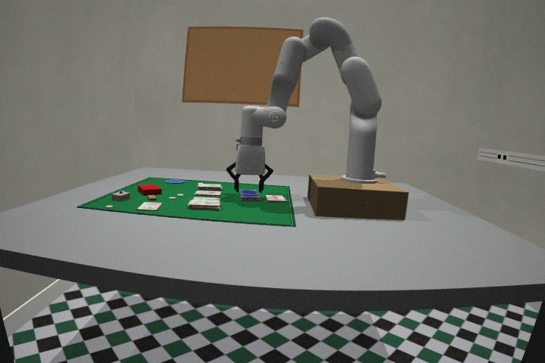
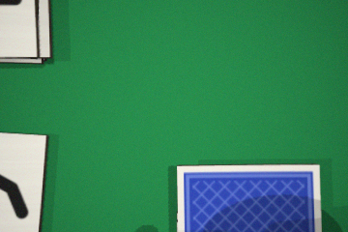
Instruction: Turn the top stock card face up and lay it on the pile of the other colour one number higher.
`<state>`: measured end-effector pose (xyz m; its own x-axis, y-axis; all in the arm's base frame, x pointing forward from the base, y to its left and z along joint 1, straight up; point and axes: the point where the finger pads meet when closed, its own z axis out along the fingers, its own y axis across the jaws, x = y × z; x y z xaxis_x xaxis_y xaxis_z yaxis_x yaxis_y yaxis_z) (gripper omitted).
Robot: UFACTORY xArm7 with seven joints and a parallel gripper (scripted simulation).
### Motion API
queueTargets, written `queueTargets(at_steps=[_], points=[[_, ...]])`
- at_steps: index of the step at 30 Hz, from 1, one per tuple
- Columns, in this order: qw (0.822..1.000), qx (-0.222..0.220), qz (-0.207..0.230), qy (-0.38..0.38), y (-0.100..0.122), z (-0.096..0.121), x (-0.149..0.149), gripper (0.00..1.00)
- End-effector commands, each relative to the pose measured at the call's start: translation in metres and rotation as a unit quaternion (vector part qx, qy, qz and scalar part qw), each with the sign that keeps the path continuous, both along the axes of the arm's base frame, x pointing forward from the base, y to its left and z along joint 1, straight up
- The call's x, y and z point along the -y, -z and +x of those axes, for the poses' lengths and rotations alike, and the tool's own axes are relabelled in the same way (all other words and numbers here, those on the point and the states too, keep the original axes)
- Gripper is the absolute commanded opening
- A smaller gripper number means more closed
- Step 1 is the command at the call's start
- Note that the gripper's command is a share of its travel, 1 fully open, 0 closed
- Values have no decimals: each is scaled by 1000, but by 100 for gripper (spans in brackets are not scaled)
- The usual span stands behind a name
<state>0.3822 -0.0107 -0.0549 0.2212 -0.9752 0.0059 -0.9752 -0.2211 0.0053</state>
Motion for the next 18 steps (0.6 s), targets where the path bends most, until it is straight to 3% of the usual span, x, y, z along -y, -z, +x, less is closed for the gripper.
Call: queueTargets(at_steps=[1,5,7,10,18], points=[[1000,2,0,0,-2,2,1,87],[1000,2,0,0,-40,8,24,87],[1000,2,0,0,-40,8,24,87],[1000,2,0,0,-65,9,39,87],[1000,-1,11,0,-65,9,41,87]])
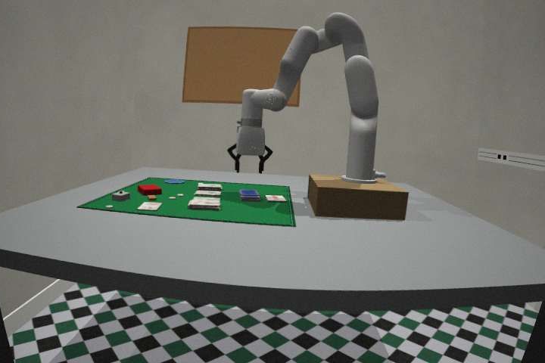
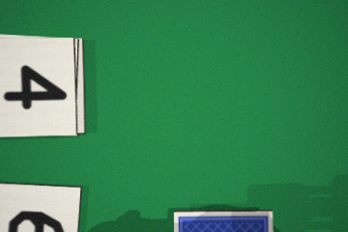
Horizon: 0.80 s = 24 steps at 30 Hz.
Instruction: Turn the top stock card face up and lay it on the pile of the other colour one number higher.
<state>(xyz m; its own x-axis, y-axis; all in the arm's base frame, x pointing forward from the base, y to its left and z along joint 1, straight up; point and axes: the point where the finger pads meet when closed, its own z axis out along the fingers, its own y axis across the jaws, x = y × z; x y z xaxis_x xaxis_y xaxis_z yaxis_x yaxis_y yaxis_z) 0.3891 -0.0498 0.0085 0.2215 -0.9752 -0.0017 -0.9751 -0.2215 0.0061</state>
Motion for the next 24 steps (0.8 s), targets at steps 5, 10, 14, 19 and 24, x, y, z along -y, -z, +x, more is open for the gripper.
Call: queueTargets(at_steps=[5,10,14,19,24], points=[[999,-5,31,0,-2,2,2,87],[998,-12,69,1,-2,2,3,87],[993,-22,115,1,-1,2,5,87],[985,-33,166,1,-1,3,6,87],[983,-36,181,1,-1,3,7,87]])
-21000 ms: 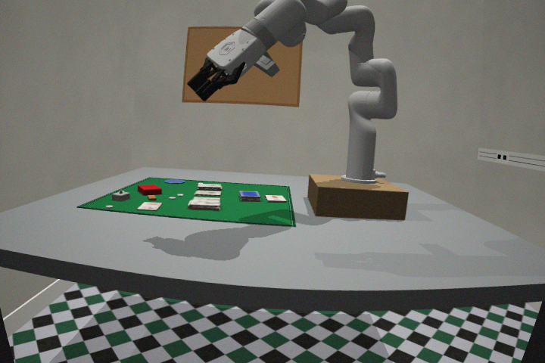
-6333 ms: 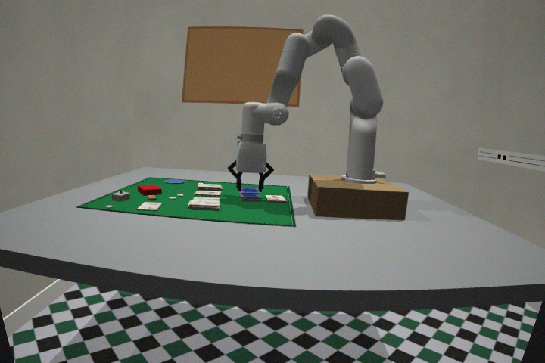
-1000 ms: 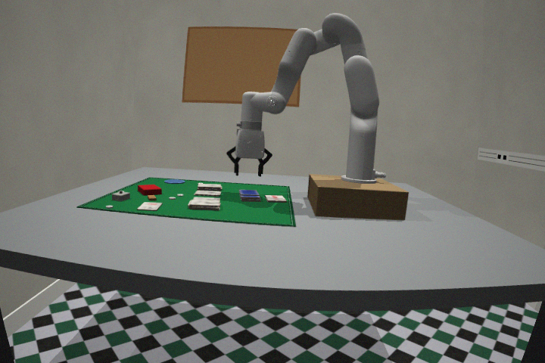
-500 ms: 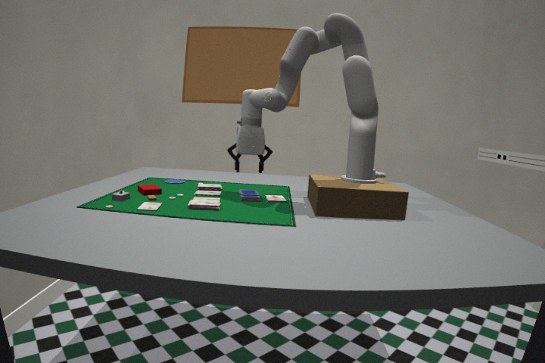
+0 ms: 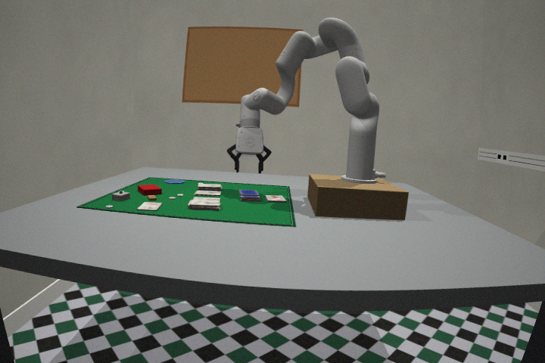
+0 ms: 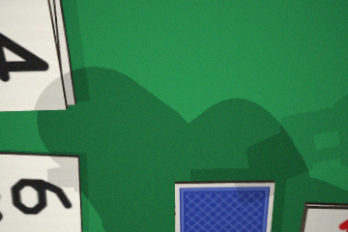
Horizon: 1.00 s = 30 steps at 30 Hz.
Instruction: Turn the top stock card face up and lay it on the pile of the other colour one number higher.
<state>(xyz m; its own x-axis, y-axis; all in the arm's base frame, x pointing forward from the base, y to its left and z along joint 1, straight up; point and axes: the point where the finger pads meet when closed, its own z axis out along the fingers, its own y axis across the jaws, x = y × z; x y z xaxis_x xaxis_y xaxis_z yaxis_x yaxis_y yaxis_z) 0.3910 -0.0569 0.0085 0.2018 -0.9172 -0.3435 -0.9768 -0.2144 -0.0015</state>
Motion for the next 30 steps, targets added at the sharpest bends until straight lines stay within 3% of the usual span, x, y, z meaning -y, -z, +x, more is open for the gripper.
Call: queueTargets(at_steps=[1,16,30], points=[[1000,-1,12,-3,-1,1,0,87],[1000,-1,13,-3,5,1,0,87],[1000,-1,13,-3,32,1,1,87]])
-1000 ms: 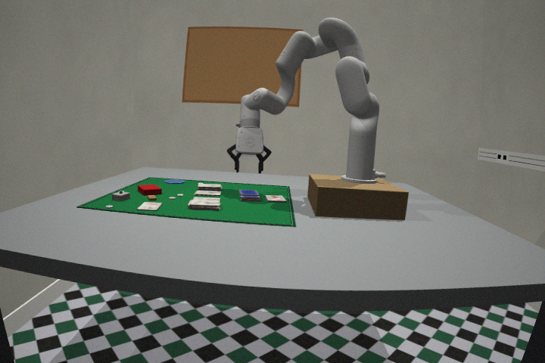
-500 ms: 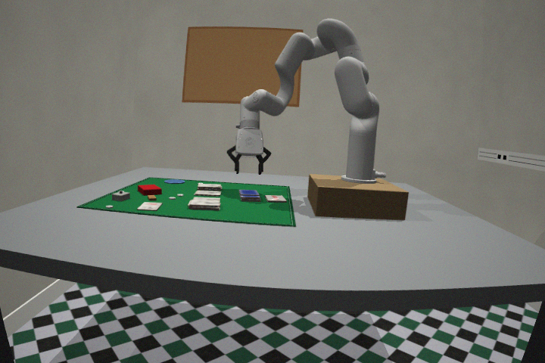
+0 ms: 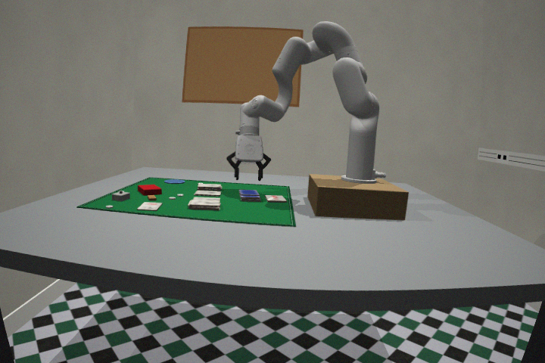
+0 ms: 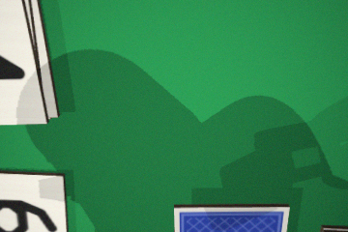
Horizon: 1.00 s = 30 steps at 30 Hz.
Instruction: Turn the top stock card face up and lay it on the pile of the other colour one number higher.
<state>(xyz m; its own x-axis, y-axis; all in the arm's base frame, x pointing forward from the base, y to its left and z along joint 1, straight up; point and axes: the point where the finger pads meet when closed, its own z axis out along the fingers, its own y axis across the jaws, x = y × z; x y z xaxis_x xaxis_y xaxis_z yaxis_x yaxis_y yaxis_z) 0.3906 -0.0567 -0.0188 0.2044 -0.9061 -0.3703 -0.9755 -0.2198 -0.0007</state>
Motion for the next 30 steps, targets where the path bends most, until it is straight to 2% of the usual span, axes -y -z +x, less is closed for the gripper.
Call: queueTargets(at_steps=[1,15,30], points=[[1000,2,-1,0,7,2,1,87],[1000,2,-1,0,24,2,1,87],[1000,2,-1,0,26,2,1,87]])
